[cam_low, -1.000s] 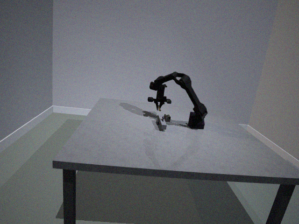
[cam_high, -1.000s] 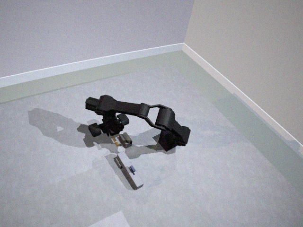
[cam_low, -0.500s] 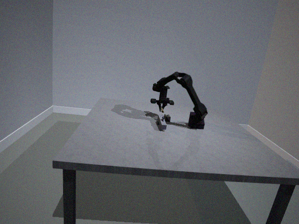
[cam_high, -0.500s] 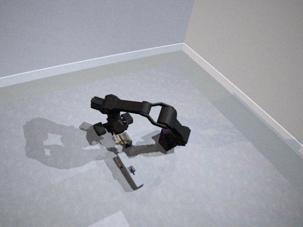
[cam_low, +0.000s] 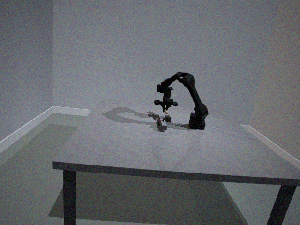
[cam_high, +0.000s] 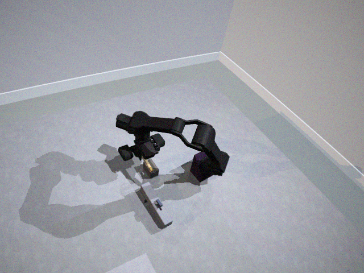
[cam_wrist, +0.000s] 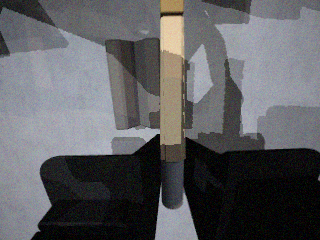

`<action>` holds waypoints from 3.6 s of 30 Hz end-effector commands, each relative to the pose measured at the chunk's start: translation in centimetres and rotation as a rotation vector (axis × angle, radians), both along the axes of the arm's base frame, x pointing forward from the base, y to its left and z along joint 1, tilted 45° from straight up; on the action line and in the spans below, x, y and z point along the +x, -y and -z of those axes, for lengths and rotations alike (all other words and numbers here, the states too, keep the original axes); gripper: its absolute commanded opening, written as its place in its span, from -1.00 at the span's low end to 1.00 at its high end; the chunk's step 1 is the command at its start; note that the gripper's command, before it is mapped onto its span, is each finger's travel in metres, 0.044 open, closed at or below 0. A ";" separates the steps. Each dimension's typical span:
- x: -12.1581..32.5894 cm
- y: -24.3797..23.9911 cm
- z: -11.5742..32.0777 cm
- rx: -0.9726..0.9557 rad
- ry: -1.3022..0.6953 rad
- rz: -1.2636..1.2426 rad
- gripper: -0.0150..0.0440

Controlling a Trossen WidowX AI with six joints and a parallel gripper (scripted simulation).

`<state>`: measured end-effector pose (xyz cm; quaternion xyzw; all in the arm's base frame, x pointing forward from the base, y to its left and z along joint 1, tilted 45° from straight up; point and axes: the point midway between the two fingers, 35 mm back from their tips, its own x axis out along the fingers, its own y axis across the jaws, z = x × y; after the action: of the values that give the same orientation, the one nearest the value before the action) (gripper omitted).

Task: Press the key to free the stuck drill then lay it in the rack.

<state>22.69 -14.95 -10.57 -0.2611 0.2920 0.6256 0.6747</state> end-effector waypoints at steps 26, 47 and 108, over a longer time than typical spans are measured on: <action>-2.5 -0.8 2.1 -0.007 0.003 -0.001 -0.49; -2.4 -2.6 3.9 -0.006 0.004 -0.001 -0.49; -5.9 20.7 -8.2 0.056 -0.481 1.876 1.00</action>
<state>18.95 -30.08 -5.85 0.0568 0.5459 0.1200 0.8273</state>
